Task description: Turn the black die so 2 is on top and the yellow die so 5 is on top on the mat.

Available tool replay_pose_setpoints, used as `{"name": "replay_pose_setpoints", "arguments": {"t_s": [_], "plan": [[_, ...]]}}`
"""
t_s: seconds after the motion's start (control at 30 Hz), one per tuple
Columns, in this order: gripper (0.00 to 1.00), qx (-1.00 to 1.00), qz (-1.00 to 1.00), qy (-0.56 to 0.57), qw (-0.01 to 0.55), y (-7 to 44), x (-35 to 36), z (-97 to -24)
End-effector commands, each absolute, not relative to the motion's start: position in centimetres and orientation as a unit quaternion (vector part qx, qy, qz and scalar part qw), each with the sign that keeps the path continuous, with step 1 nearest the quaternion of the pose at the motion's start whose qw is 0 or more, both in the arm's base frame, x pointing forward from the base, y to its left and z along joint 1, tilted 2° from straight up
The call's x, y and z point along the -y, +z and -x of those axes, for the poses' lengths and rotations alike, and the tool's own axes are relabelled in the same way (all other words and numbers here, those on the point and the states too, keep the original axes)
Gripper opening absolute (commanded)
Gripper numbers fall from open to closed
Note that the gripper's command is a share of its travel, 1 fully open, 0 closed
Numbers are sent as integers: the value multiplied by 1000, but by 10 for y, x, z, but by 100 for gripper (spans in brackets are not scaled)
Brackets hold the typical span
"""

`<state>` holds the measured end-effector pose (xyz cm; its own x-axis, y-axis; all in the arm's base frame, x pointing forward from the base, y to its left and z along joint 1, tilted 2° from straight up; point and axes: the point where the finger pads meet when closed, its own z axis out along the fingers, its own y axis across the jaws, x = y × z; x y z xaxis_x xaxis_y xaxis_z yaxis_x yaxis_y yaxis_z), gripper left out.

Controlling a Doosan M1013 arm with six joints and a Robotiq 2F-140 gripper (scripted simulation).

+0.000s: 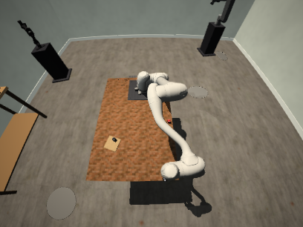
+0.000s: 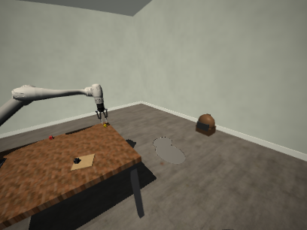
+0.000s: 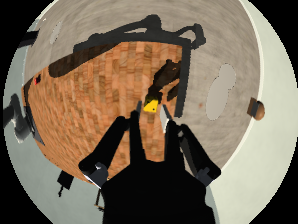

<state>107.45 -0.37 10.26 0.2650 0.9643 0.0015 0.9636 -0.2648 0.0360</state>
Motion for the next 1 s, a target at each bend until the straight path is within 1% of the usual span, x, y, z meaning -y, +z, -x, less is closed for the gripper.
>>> {"name": "replay_pose_setpoints", "arguments": {"t_s": [0.0, 0.97], "plan": [[35, -606, -795, 12, 14, 100, 4, -1075], [35, -606, -795, 12, 14, 98, 4, -1075]]}}
